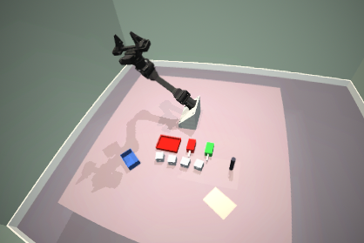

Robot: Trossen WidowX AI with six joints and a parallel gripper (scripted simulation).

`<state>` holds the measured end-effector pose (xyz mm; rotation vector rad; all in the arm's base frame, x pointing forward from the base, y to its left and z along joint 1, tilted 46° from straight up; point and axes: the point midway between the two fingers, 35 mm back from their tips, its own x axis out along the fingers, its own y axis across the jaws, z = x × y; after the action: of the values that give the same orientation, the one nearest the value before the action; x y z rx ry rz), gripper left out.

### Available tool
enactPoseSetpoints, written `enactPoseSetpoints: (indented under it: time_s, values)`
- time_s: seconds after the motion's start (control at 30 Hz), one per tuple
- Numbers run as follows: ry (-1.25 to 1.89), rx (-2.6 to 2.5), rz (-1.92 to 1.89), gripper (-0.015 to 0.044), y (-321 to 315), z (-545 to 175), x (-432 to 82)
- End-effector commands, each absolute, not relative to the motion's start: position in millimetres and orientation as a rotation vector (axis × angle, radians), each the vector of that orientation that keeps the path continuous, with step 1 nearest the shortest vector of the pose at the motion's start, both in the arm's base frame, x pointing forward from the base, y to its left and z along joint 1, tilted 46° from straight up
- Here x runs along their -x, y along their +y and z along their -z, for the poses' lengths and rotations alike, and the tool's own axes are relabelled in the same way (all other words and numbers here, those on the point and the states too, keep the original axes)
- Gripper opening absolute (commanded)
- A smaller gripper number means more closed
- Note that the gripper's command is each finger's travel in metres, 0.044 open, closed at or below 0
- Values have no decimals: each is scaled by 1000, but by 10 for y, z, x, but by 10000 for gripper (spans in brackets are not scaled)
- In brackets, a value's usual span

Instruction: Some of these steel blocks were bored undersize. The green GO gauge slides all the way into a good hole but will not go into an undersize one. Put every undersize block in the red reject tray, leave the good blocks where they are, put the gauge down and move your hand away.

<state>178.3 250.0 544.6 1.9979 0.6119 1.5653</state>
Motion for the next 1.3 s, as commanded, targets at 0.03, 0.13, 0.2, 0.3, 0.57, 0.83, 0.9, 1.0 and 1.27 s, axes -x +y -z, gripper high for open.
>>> enactPoseSetpoints:
  time_s: [0.03, 0.13, 0.2, 0.3, 0.57, 0.83, 0.9, 1.0, 1.27]
  values:
    - [583, -1972, -1524, 348, 2557, -5386, -1864]
    - [477, -1837, -1355, 300, 2785, -5098, -2198]
    - [421, -1722, -1241, 300, 2927, -4868, -2423]
    - [362, -1524, -1085, 300, 3108, -4487, -2735]
    - [330, -873, -757, 300, 3382, -3288, -3407]
    - [416, -227, -601, 300, 3353, -2165, -3739]
    - [450, -55, -582, 300, 3307, -1881, -3785]
    - [508, 205, -569, 300, 3212, -1465, -3825]
    - [694, 910, -643, 300, 2818, -439, -3767]
